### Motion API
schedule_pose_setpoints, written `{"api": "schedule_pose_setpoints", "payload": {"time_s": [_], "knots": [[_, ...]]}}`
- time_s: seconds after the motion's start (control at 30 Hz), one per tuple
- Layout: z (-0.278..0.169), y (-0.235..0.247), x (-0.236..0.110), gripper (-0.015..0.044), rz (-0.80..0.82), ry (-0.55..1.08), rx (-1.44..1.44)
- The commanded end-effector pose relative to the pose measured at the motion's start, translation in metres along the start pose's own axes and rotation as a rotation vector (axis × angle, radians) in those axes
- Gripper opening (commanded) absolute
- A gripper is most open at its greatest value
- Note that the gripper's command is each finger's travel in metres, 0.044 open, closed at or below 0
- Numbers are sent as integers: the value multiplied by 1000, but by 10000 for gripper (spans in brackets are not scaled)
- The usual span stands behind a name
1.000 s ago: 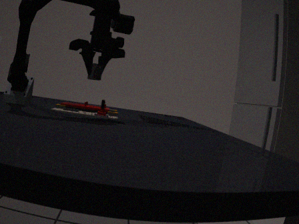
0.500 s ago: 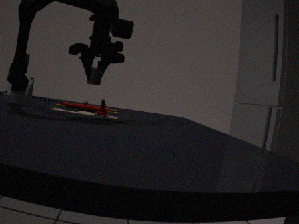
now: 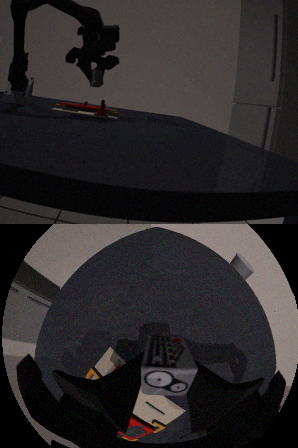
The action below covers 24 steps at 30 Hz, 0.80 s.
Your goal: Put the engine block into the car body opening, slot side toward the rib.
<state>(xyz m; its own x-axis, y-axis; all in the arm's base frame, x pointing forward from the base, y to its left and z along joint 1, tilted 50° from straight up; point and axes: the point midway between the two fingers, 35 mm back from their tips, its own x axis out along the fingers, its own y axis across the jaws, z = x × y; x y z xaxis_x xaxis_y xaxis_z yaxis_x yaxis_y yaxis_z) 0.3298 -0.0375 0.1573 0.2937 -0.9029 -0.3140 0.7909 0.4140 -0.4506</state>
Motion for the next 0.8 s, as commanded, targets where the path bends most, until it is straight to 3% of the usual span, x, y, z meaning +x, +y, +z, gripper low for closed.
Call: {"api": "schedule_pose_setpoints", "payload": {"time_s": [0.0, 0.17, 0.77], "knots": [[-3, -1, -1, 0, 4, -132, -1], [-8, -10, -3, 0, -29, -250, 4], [-17, 3, 20, 0, -32, -254, 5]]}}
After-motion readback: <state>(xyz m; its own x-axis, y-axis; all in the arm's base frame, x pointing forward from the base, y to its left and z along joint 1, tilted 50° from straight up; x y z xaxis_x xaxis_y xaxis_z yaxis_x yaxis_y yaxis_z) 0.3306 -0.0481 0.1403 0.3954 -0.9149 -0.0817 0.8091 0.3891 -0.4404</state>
